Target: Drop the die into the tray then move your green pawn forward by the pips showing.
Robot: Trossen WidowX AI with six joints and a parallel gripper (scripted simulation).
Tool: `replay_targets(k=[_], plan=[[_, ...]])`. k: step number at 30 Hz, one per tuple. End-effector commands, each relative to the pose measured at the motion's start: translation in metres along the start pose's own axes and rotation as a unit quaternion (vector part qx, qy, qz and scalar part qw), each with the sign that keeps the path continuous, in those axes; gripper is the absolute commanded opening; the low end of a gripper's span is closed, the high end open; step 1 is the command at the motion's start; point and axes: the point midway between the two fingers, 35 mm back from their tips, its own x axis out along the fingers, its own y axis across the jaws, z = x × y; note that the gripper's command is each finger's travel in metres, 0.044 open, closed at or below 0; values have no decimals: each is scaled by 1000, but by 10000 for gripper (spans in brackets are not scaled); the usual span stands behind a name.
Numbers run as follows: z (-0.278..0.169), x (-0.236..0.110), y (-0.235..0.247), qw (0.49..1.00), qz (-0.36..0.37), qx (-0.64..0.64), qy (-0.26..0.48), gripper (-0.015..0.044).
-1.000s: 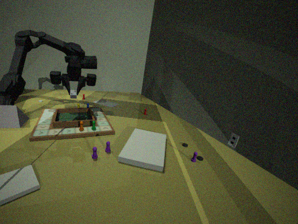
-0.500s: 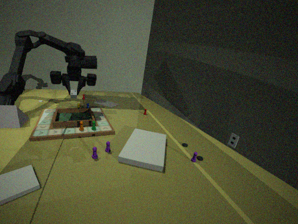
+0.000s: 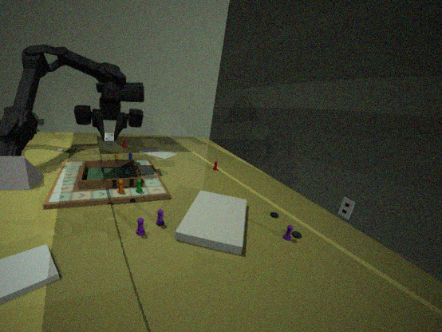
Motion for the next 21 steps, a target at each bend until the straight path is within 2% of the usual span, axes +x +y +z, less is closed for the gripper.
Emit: replay_targets(k=[1,16,21], plan=[[1,-2,1,1000,2,1,-3,0],[0,0,0,1000,0,0,0,0],[0,0,0,1000,0,0,0,131]])
